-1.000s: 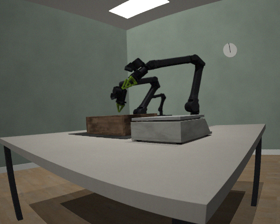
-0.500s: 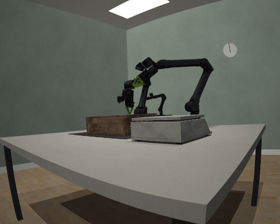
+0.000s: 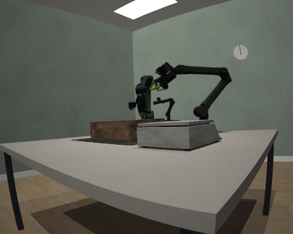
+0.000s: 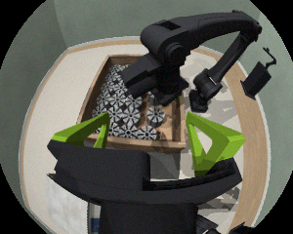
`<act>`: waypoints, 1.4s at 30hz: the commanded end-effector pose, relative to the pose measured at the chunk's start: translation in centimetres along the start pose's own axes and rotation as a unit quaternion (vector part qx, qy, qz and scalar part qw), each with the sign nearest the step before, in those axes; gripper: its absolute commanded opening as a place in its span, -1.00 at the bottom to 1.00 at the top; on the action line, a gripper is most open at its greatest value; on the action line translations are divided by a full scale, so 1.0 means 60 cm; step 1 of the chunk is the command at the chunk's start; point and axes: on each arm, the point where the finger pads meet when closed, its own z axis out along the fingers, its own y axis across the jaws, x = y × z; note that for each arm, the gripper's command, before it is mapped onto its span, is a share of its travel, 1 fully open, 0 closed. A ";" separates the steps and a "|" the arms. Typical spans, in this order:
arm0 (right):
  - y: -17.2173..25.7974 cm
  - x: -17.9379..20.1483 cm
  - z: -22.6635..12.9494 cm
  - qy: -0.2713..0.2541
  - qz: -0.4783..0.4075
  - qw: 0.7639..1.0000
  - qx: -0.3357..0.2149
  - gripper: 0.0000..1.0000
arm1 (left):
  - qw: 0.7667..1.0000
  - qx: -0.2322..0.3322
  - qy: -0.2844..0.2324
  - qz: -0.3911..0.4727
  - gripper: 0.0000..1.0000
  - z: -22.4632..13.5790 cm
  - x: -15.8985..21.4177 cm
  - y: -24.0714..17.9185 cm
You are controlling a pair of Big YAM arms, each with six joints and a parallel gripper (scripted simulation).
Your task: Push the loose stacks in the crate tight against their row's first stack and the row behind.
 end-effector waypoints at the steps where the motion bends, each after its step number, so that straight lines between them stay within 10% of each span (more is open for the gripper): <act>1: 0.028 0.001 -0.035 0.000 0.007 1.000 -0.022 -1.00 | 0.996 0.062 -0.021 0.061 1.00 -0.019 0.008 -0.074; 42: 0.048 0.001 0.085 0.001 0.015 1.000 -0.008 -1.00 | 0.995 0.069 -0.039 0.061 1.00 -0.031 -0.014 -0.079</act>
